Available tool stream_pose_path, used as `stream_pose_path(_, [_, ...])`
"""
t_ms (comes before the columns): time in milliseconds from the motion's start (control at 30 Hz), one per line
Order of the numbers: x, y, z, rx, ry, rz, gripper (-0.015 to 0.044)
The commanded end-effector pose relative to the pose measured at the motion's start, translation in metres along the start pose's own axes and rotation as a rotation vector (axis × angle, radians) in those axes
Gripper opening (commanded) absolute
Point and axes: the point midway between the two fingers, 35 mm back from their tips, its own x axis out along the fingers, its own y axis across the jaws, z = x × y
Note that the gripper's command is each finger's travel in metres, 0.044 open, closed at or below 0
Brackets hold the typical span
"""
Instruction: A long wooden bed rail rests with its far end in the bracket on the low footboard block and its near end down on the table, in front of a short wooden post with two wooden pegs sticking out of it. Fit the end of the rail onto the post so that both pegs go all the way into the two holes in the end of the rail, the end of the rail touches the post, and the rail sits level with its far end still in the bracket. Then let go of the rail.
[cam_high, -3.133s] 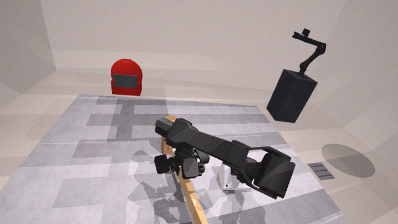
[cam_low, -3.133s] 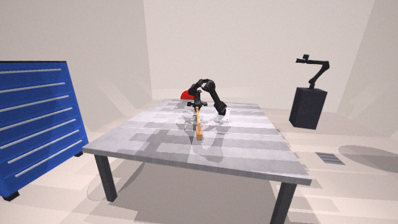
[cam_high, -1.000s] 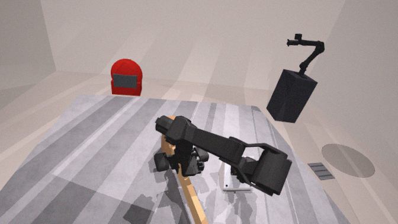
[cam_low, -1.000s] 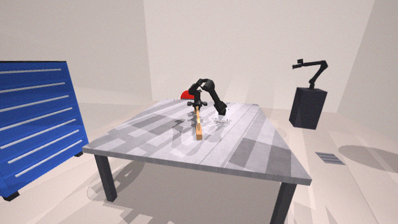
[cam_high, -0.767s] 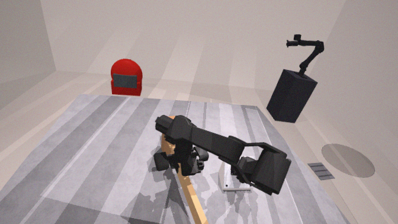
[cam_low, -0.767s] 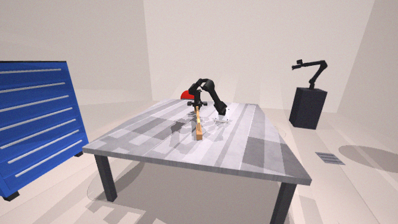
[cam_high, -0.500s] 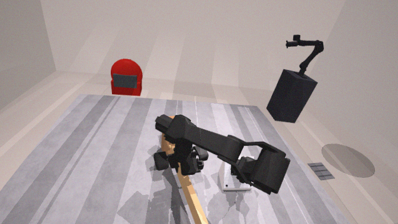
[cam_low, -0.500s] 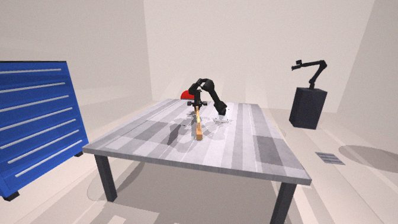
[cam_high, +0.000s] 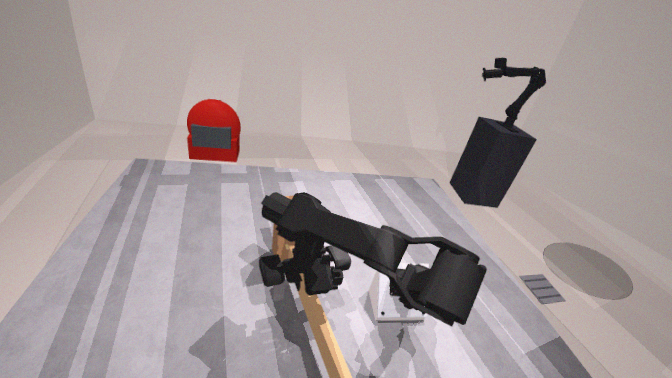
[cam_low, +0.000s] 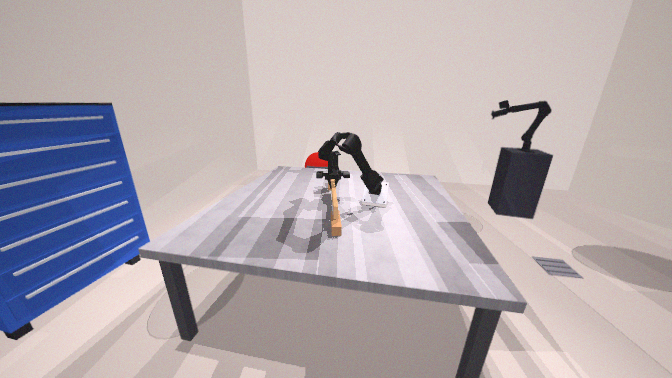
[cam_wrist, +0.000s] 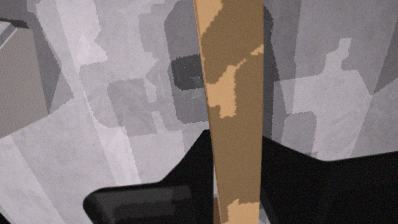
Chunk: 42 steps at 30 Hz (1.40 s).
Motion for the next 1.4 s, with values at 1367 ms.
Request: stream_pose_path(1367, [-0.003,-0.001,-0.015,-0.002,0.008,-0.005,0.0])
